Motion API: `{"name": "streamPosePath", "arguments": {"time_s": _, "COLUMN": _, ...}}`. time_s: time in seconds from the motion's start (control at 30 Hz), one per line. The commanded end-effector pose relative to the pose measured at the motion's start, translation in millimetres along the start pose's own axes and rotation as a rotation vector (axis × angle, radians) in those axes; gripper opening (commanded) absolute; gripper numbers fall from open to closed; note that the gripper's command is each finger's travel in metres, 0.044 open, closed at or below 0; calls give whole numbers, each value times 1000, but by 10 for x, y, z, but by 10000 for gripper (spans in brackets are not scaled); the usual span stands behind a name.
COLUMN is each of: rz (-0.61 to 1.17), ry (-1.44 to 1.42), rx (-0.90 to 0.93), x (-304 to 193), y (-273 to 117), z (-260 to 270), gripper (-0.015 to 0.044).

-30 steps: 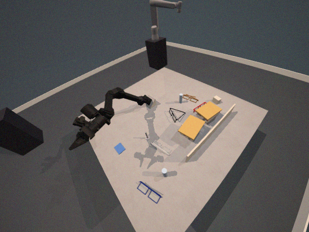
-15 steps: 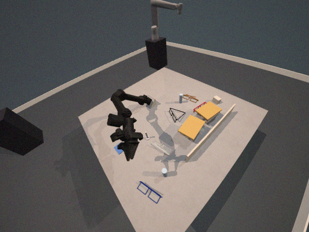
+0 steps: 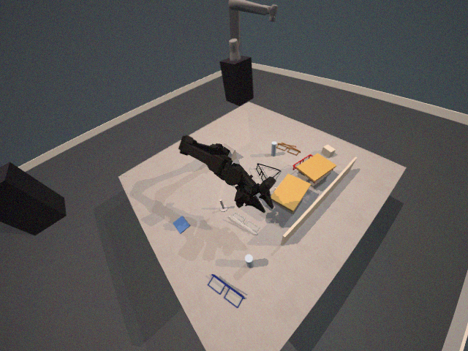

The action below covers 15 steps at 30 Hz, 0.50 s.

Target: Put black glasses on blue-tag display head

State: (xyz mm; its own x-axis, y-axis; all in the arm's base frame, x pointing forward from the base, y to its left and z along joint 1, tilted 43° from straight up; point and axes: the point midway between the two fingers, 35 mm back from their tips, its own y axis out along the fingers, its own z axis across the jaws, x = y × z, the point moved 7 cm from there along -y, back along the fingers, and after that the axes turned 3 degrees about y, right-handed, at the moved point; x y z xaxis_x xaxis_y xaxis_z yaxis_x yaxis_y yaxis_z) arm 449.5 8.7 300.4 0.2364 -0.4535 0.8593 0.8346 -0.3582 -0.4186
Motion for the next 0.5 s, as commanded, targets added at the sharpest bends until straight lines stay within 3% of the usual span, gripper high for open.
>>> {"name": "streamPosePath", "arguments": {"time_s": 0.0, "rz": 162, "ry": -36, "rx": -59, "x": -567, "y": 23, "z": 62, "gripper": 200}}
{"name": "streamPosePath", "arguments": {"time_s": 0.47, "rz": 603, "ry": -335, "rx": -413, "x": -2413, "y": -489, "z": -108, "gripper": 200}}
